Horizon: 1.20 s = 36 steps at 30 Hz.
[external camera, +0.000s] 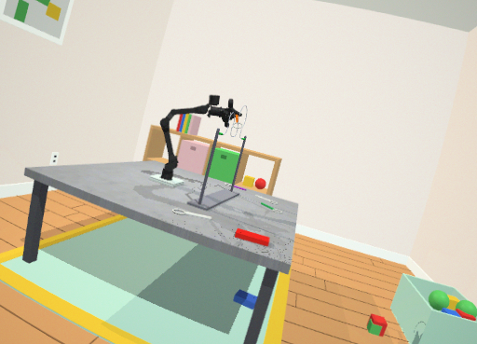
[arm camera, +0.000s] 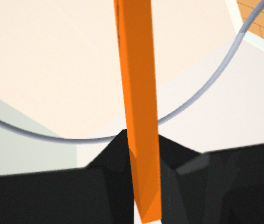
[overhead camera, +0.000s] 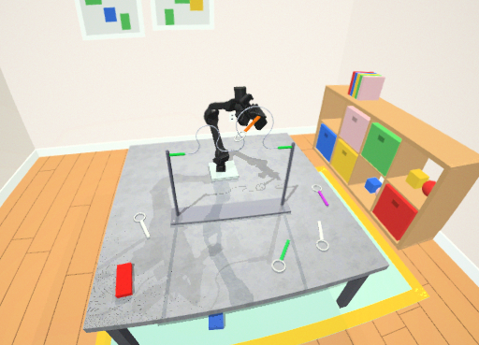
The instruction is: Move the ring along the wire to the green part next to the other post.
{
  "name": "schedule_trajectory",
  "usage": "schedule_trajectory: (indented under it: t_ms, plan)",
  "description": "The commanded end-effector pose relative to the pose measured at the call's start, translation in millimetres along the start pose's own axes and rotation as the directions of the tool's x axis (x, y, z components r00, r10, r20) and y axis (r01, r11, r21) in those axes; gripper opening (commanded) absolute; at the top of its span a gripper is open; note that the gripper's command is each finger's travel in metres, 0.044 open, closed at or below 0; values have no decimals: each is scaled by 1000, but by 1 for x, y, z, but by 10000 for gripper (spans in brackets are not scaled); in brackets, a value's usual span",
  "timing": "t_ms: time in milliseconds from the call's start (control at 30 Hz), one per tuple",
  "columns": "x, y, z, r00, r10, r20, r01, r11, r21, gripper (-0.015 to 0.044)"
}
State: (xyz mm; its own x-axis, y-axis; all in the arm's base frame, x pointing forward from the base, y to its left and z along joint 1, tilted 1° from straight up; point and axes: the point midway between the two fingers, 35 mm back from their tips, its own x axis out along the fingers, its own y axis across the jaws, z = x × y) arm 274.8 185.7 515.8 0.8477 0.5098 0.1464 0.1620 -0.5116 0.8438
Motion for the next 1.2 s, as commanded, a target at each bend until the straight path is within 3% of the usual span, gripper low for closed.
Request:
schedule_trajectory:
  t_ms: [0, 1167]
  plan:
    - [-1, 5, -2, 1000, -1, -5, 1, 1000, -15, -150]
    - [-1, -9, 1, 986, -153, 69, 167, 917, -363, -150]
